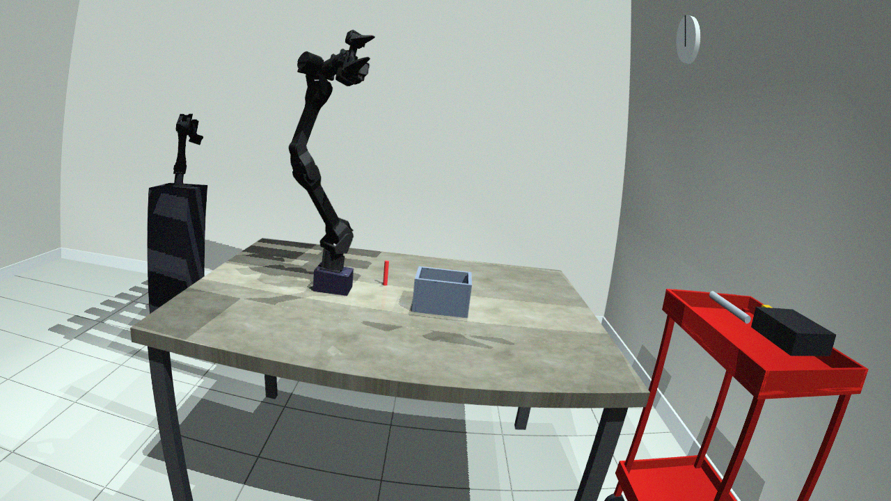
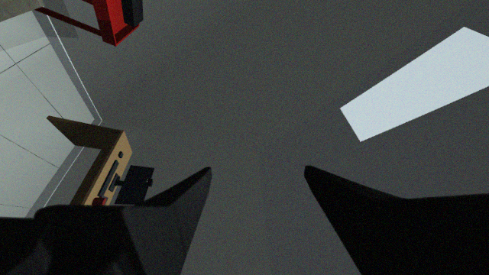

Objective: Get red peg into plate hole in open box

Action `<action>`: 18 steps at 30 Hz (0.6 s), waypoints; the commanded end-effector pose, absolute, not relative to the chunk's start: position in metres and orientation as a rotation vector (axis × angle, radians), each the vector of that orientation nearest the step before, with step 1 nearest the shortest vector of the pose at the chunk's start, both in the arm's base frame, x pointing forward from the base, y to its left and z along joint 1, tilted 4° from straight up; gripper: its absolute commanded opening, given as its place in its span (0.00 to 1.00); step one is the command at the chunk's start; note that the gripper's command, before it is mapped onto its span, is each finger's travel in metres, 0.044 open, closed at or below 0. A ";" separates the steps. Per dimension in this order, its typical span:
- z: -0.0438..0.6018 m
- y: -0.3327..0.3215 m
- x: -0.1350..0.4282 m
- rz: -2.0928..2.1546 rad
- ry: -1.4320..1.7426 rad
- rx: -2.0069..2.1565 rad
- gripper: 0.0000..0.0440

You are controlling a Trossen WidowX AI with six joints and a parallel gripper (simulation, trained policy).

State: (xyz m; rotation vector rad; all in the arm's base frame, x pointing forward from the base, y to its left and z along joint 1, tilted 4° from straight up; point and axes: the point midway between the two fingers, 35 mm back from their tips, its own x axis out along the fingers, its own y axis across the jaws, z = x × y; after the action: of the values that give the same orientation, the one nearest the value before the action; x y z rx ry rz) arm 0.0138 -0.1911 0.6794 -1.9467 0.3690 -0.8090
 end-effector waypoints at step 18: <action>0.677 -0.075 0.109 -0.699 0.422 -2.593 1.00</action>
State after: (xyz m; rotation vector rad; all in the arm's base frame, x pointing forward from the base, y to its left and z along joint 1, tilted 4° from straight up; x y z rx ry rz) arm 0.0960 -0.0905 0.6795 -2.5147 0.4191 -0.7168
